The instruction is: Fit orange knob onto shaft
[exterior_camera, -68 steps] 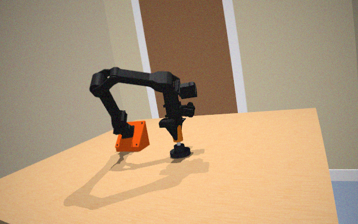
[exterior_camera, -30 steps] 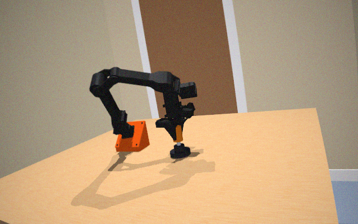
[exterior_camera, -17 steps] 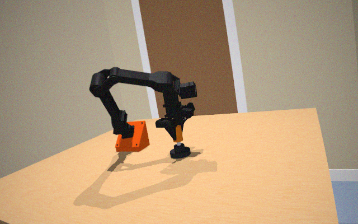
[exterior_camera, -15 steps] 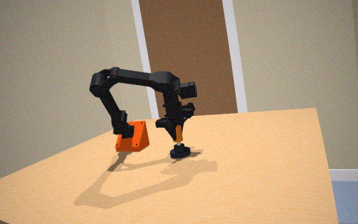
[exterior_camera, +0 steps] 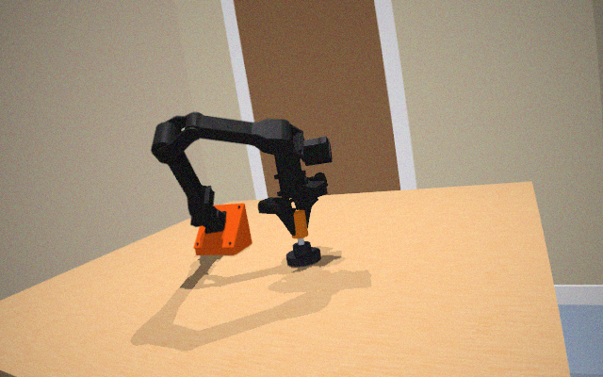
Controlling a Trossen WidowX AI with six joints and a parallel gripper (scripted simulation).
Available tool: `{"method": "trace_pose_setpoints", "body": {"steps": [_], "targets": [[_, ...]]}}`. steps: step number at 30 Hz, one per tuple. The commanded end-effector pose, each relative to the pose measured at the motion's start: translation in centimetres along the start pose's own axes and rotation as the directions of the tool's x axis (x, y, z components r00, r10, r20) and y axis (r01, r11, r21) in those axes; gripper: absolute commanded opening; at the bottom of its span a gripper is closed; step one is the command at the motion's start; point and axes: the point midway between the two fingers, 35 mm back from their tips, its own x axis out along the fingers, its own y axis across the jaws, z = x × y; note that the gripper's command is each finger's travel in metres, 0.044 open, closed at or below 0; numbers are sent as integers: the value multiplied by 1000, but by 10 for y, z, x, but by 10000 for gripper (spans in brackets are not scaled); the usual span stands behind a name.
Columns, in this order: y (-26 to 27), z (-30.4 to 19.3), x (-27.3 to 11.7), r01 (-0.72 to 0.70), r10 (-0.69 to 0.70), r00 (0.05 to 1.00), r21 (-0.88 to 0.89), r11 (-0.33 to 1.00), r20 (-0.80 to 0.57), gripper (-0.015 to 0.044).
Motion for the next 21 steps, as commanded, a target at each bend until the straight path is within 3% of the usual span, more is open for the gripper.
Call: {"method": "trace_pose_setpoints", "body": {"steps": [1,21], "targets": [[0,0,1,2,-2,1000,21,1000,5,0],[-2,1,3,2,-2,1000,21,1000,5,0]]}}
